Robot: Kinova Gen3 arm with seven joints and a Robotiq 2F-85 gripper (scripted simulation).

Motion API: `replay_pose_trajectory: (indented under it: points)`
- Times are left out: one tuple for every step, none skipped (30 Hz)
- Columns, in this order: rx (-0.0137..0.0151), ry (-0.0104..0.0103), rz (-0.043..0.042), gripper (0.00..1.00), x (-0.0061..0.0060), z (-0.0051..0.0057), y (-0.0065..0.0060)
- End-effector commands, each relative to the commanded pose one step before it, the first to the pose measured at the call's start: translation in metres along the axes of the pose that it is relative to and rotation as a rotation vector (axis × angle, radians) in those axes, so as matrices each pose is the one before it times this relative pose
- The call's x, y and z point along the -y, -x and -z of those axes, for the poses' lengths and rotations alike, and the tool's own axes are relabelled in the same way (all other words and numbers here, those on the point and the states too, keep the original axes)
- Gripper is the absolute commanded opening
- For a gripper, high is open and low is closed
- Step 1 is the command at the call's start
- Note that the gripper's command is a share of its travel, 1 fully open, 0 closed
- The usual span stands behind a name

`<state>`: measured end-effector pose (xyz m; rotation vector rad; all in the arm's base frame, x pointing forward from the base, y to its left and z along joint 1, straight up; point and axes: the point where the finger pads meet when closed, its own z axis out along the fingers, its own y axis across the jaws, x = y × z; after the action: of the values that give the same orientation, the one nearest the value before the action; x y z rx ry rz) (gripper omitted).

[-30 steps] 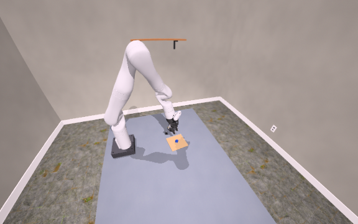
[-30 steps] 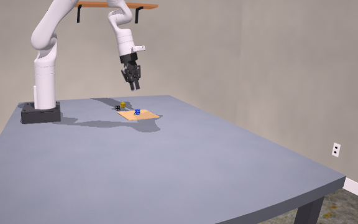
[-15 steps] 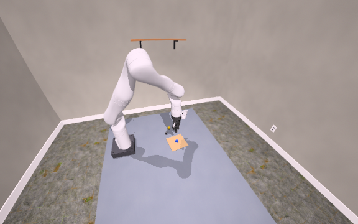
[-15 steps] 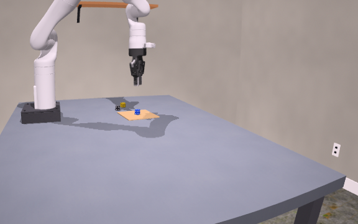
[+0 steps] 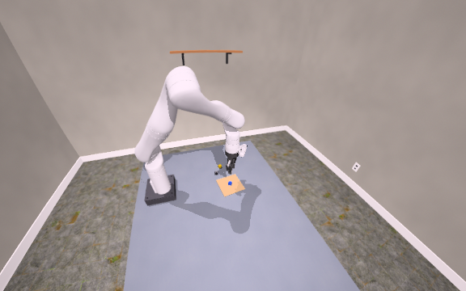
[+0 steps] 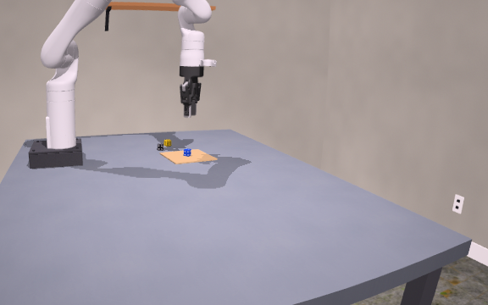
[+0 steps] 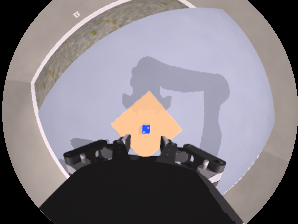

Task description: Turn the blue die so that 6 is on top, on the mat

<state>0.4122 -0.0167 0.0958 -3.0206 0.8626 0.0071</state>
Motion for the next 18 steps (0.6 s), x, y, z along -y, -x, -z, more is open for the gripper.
replay_pose_trajectory:
  points:
    - [-0.00122, -0.0006, -0.00016, 1.0, 0.00022, 0.00049, -0.00035]
    - [0.0, 0.0, 0.0, 1.0, 0.0, 0.0, 0.0]
    - [0.0, 0.0, 0.0, 1.0, 0.0, 0.0, 0.0]
    - [0.0, 0.0, 0.0, 1.0, 0.0, 0.0, 0.0]
    - [0.0, 0.0, 0.0, 1.0, 0.0, 0.0, 0.0]
    - [-0.00012, 0.00005, 0.00013, 1.0, 0.0, -0.0005, 0.00002]
    - [-0.00037, 0.00019, 0.00068, 1.0, -0.00001, -0.00289, 0.00018]
    - [-0.00059, 0.00031, 0.00157, 1.0, 0.0, -0.00593, 0.00048]
    - [-0.00047, 0.00024, 0.00258, 1.0, 0.00003, -0.00826, 0.00094]
    - [0.0, 0.0, 0.00333, 1.0, 0.00007, -0.00907, 0.0014]
    - [0.0, 0.0, 0.0, 1.0, 0.0, 0.0, 0.0]
    - [0.0, 0.0, 0.0, 1.0, 0.0, 0.0, 0.0]
    - [0.00048, -0.00024, 0.00343, 1.0, 0.00009, -0.00814, 0.00159]
    - [0.00063, -0.00031, 0.00269, 1.0, 0.00008, -0.00578, 0.00132]
    - [0.0004, -0.00019, 0.00137, 1.0, 0.00004, -0.0028, 0.0007]
    - [0.00008, -0.00004, 0.00025, 1.0, 0.00001, -0.0005, 0.00013]
    - [0.0, 0.0, 0.0, 0.35, 0.0, 0.0, 0.0]
    - [0.0, 0.0, 0.0, 0.35, 0.0, 0.0, 0.0]
